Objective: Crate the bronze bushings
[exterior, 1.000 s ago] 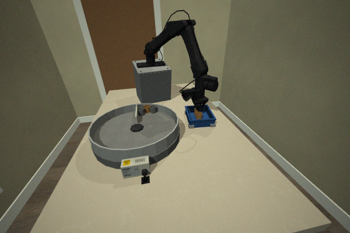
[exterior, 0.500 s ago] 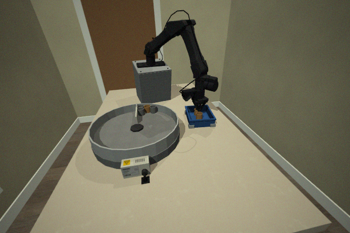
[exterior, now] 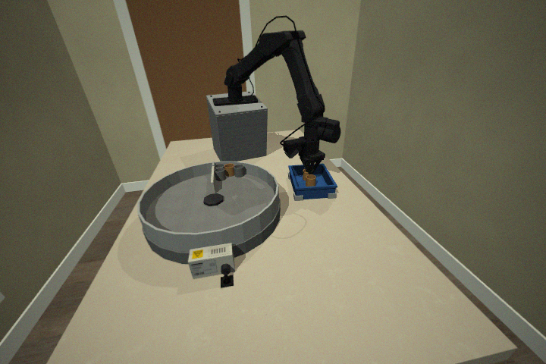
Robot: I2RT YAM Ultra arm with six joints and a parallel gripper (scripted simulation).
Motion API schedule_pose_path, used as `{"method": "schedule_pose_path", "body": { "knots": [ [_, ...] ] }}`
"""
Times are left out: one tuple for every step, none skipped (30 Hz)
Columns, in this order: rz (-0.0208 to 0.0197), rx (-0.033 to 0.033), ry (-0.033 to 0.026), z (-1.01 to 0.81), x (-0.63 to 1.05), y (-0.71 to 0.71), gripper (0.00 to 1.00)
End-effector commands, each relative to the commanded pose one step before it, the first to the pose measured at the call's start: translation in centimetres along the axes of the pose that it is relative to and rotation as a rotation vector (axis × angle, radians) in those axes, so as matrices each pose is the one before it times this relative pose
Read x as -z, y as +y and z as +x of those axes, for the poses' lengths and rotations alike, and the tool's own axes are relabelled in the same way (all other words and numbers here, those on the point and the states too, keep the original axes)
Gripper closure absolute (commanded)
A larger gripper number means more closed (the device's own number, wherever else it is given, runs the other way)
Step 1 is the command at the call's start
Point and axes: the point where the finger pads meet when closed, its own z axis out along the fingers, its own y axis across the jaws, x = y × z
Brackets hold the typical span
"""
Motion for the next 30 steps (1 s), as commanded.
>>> {"method": "schedule_pose_path", "body": {
  "knots": [
    [-0.04718,-0.00102,0.01480,0.536,1.543,1.989,0.86],
    [-0.00128,-0.00010,0.00055,0.018,0.106,0.054,0.86],
    [-0.00170,-0.00010,0.00074,0.029,0.202,0.081,0.86],
    [0.00270,0.00033,-0.00112,-0.014,0.061,-0.073,0.86],
    [-0.00003,0.00014,0.00006,0.024,0.094,-0.008,0.86],
    [0.00838,0.00094,-0.00353,-0.117,-0.012,-0.391,0.86],
    [0.01444,0.00155,-0.00615,-0.218,-0.075,-0.669,0.86],
    [0.01661,0.00182,-0.00712,-0.249,-0.071,-0.772,0.86],
    [-0.00011,0.00039,0.00009,0.057,0.252,-0.029,0.86],
    [0.00000,0.00000,0.00000,0.000,0.000,0.000,0.86],
    [0.00000,0.00000,0.00000,0.000,0.000,0.000,0.86],
    [-0.00013,0.00046,0.00010,0.067,0.294,-0.033,0.86],
    [-0.00014,0.00052,0.00012,0.076,0.332,-0.038,0.86],
    [-0.00016,0.00057,0.00013,0.084,0.369,-0.043,0.86],
    [-0.00017,-0.00108,-0.00020,0.018,0.397,-0.016,0.86],
    [-0.00018,-0.00063,-0.00036,-0.012,0.423,-0.004,0.86],
    [-0.00019,0.00000,-0.00038,-0.013,0.447,-0.004,0.86],
    [-0.00020,0.00000,-0.00039,-0.014,0.466,-0.004,0.86],
    [-0.00021,0.00000,-0.00041,-0.015,0.480,-0.004,0.86],
    [-0.00021,0.00000,-0.00042,-0.015,0.489,-0.004,0.86],
    [-0.00022,0.00000,-0.00042,-0.015,0.491,-0.004,0.86],
    [-0.00022,0.00000,-0.00042,-0.015,0.486,-0.004,0.86],
    [-0.00004,0.00000,-0.00003,-0.009,0.476,-0.006,0.86],
    [-0.00002,0.00000,0.00001,-0.008,0.459,-0.006,0.86],
    [-0.00002,0.00000,0.00001,-0.007,0.435,-0.006,0.86],
    [-0.00002,0.00000,0.00001,-0.007,0.406,-0.006,0.86],
    [0.00000,0.00000,0.00000,0.000,0.000,0.000,0.86],
    [0.00000,0.00000,0.00000,0.000,0.000,0.000,0.86],
    [-0.00002,0.00000,0.00001,-0.006,0.372,-0.005,0.86],
    [-0.00002,0.00000,0.00001,-0.005,0.334,-0.004,0.86]
  ]
}}
